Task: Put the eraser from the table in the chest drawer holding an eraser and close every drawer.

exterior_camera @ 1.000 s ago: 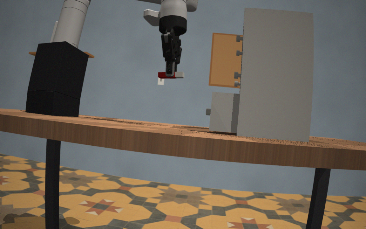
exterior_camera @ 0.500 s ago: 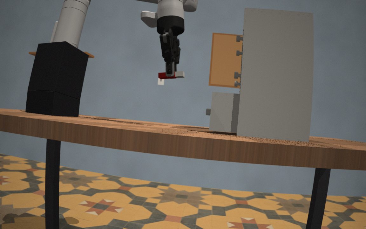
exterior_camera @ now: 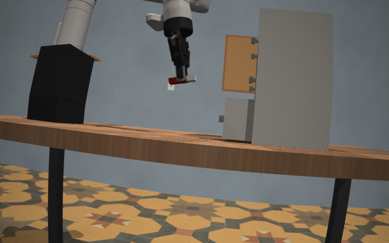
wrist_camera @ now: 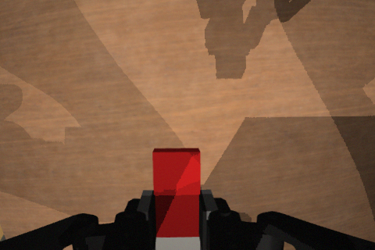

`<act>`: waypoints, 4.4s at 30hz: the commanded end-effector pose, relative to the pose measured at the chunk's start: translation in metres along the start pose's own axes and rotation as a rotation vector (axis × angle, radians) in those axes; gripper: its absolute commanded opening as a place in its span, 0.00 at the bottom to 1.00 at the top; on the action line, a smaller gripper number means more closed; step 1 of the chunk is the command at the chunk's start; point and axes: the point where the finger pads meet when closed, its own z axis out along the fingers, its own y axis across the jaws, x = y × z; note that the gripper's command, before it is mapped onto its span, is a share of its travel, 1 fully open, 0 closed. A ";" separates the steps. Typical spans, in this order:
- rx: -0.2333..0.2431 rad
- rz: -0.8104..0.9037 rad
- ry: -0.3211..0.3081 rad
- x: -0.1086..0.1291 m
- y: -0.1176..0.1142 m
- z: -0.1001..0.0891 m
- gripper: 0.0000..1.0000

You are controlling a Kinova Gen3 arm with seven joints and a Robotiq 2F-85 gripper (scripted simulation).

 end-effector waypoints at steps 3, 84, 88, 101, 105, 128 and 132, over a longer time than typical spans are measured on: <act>0.001 0.005 -0.022 0.002 0.000 0.000 0.19; 0.003 0.004 -0.576 0.009 -0.001 0.001 0.19; 0.004 0.004 -0.596 0.009 -0.001 0.001 0.19; 0.004 0.004 -0.641 0.010 -0.001 0.001 0.19; 0.004 0.004 -0.654 0.010 -0.001 0.001 0.19; 0.004 0.004 -0.684 0.010 -0.001 0.001 0.19; 0.004 0.004 -0.686 0.011 -0.001 0.001 0.19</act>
